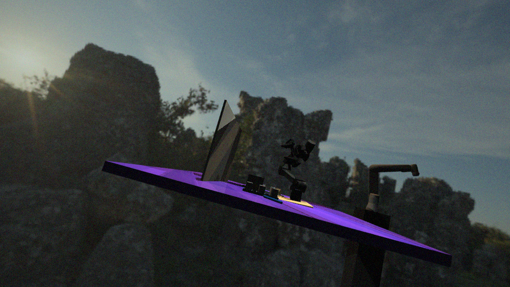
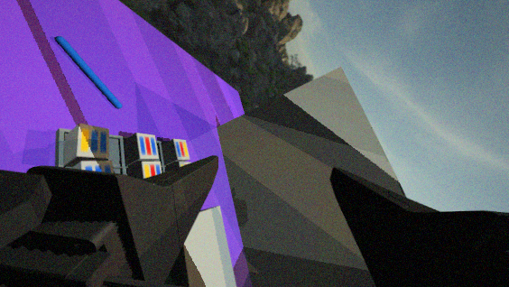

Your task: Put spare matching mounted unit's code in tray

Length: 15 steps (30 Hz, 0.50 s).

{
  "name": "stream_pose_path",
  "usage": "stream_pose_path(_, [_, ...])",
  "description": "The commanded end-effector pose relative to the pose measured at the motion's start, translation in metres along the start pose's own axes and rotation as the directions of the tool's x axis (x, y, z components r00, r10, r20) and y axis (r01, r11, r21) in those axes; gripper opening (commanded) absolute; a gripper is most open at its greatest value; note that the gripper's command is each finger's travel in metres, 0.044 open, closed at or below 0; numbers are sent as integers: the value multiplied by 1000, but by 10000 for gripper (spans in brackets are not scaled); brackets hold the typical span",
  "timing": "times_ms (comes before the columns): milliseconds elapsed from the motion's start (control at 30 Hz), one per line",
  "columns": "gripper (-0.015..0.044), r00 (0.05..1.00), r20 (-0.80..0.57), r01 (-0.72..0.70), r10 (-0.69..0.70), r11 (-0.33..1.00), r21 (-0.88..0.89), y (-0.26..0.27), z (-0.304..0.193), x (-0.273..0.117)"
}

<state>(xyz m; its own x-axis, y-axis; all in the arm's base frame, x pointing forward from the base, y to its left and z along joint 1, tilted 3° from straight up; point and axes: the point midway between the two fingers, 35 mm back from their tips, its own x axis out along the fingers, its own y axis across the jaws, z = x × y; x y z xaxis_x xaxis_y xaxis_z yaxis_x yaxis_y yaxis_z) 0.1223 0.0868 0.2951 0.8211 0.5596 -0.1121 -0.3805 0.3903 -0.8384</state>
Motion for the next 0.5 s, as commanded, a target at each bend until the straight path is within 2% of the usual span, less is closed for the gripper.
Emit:
stream_pose_path(0, [426, 1000, 0, 0, 0, 1000, 0, 0, 0, 0])
stream_pose_path(33, [440, 1000, 0, 0, 0, 1000, 0, 0, 0, 0])
stream_pose_path(233, [440, 1000, -21, -5, 5, 1000, -2, -2, 1, 0])
stream_pose_path(467, [440, 964, -256, -67, 71, 997, 25, -16, 15, 9])
